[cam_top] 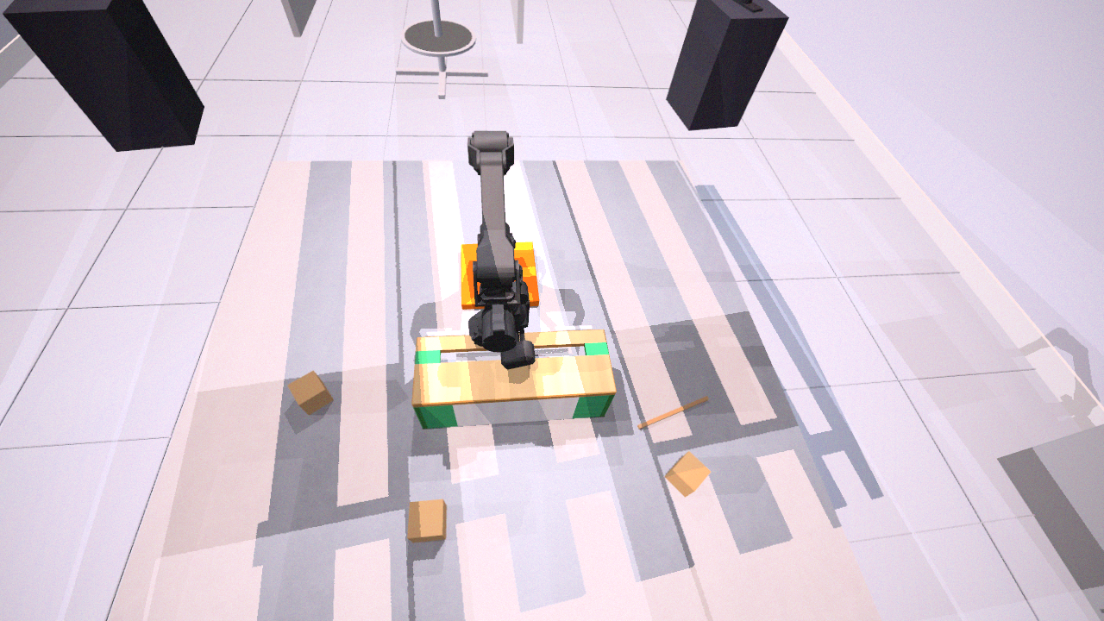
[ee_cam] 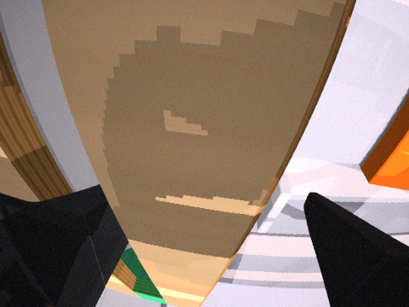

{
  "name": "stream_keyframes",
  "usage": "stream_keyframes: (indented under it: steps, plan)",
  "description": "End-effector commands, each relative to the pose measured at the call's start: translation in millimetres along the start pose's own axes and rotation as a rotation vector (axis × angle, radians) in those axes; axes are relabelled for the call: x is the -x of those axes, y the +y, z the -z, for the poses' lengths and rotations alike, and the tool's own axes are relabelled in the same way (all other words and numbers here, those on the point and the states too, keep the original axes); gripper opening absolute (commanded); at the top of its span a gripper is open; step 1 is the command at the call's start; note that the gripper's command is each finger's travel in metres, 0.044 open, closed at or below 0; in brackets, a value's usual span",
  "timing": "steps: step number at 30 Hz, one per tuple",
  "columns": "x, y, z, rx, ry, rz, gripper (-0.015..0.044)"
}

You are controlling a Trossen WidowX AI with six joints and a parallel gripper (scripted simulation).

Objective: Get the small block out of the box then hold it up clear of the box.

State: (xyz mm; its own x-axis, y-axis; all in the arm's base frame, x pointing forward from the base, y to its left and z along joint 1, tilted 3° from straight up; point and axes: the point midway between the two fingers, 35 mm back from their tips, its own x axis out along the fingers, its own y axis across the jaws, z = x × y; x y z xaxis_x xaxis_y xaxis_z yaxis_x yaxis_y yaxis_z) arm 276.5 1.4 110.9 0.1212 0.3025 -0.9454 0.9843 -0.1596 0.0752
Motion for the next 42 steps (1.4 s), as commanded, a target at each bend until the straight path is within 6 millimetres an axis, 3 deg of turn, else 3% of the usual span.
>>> stream_keyframes:
  steps: [1,34,42]
  plan:
    - [2,0,-6,-0.001,-0.001,-0.002,0.0400]
    - [-6,0,19,-0.002,0.002,-0.002,0.0400]
    - [-3,0,9,-0.002,0.001,-0.002,0.0400]
